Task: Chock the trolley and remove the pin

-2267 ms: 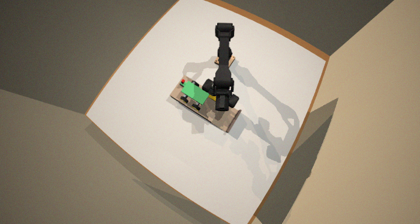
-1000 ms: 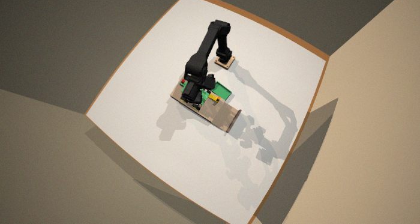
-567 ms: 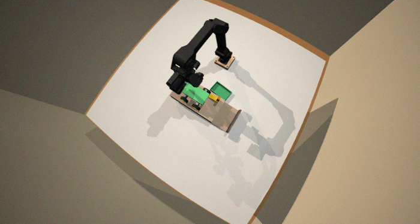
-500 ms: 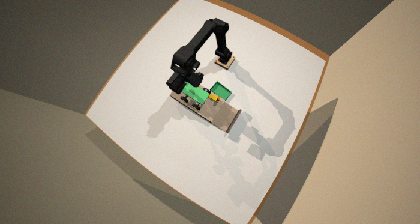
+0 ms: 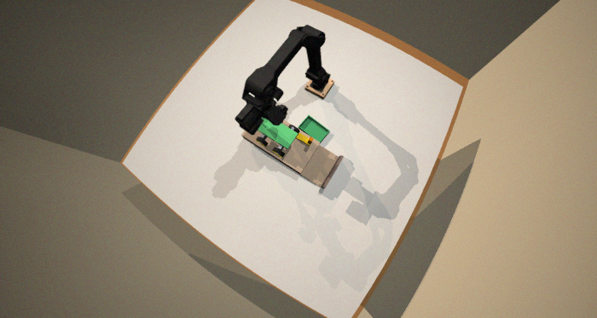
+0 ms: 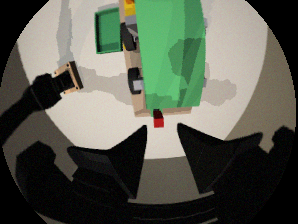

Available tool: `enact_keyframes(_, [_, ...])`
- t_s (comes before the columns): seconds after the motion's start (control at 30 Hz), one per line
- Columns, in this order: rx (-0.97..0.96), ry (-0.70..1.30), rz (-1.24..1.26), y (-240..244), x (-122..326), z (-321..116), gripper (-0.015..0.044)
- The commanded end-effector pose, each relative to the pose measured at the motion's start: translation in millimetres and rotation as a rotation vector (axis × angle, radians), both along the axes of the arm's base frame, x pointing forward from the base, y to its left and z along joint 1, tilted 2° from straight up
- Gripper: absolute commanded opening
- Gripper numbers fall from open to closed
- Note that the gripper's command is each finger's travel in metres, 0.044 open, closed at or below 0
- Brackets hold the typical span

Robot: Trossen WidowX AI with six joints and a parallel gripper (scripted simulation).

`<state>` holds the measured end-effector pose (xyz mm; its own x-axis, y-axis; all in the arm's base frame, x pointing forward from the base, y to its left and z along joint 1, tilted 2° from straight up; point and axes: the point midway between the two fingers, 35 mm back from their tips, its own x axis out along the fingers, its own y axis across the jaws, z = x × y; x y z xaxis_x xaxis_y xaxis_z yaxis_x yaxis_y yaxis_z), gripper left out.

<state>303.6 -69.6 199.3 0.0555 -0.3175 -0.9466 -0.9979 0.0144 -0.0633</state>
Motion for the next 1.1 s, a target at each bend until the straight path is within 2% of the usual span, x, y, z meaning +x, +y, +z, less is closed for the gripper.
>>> enact_keyframes(0.0, [-0.003,0.012,0.002,-3,-2,-8,0.019])
enact_keyframes(1.07, [-0.004,0.012,0.002,-13,2,-36,0.019])
